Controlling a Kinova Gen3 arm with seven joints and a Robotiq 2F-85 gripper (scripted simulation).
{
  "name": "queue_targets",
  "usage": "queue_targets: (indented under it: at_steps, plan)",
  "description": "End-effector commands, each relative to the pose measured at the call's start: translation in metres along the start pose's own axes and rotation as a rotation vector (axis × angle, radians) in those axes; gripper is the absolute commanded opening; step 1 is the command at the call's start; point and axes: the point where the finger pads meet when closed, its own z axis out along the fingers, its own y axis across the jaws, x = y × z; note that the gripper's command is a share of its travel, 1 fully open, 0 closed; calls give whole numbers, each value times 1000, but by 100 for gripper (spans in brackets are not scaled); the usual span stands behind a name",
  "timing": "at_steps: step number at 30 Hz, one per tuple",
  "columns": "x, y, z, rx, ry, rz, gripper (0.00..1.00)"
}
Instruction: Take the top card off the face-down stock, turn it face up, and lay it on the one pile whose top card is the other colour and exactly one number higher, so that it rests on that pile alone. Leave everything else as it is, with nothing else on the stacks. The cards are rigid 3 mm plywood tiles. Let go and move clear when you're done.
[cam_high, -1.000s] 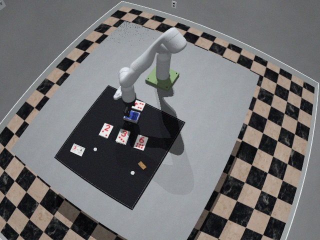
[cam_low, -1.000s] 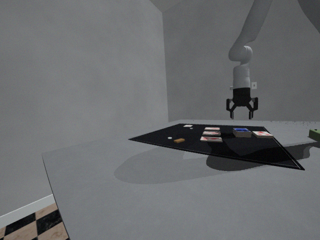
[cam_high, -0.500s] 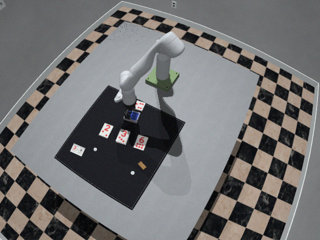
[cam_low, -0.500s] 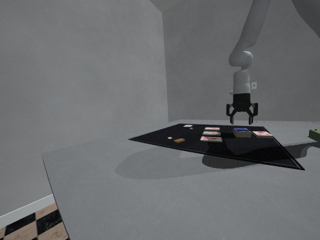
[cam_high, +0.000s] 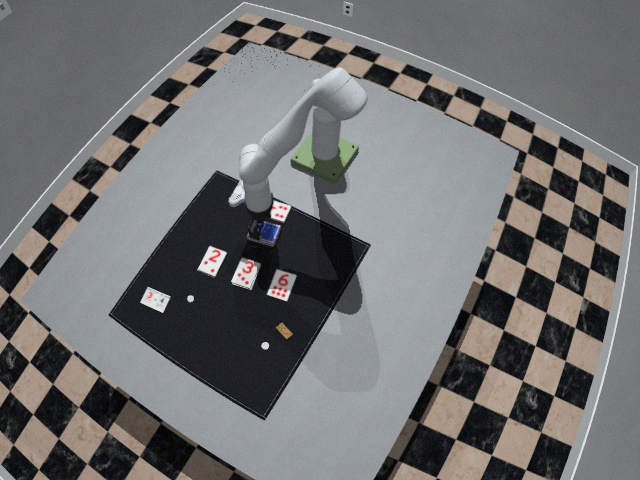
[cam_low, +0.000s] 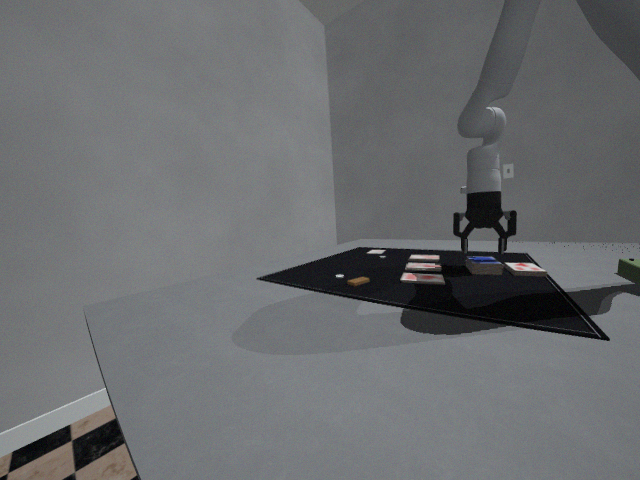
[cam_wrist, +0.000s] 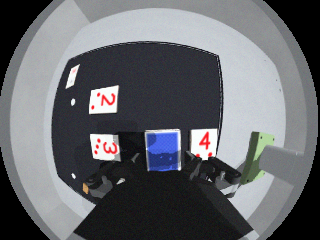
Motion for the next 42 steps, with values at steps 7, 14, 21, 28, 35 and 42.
queue_targets:
  at_steps: [7,14,21,28,35,42]
  plan:
    - [0,0,0,1,0,1,85]
    - [0,0,0,1,0,1,85]
    - [0,0,0,1,0,1,71]
    - [0,0,0,1,0,1,71]
    - [0,0,0,1,0,1,71]
    - [0,0,0,1,0,1,71]
